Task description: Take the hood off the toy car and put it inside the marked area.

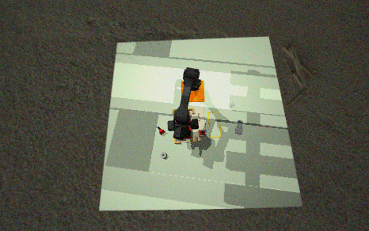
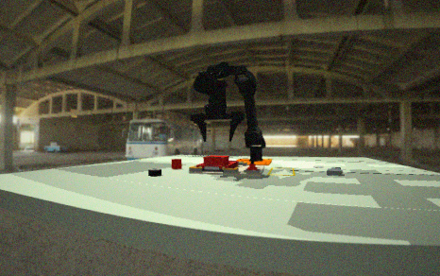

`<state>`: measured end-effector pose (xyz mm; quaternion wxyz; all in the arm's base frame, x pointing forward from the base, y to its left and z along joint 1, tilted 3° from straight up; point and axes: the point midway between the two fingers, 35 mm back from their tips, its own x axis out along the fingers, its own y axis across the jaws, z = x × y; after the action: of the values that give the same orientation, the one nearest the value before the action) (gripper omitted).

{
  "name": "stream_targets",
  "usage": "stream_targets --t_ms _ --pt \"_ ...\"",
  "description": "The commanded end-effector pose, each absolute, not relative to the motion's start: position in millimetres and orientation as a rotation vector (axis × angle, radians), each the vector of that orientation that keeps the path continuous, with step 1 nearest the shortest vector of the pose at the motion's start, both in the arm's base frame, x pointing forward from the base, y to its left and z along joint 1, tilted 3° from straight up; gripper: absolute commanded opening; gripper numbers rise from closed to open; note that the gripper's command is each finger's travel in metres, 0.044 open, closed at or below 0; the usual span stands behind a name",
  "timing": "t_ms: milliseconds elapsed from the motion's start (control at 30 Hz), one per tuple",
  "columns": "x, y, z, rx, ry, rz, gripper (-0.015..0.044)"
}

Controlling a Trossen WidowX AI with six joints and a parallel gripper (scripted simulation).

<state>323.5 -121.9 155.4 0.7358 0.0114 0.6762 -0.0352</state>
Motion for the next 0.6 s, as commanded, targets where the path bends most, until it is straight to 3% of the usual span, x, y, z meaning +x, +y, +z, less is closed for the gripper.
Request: stream_targets --t_ms 0,567 --pt "323.2 -122.7 152.6 0.018 1.487 -0.076 0.0440" --pt "324.9 -123.6 140.3 0.018 1.487 -0.076 0.0440"
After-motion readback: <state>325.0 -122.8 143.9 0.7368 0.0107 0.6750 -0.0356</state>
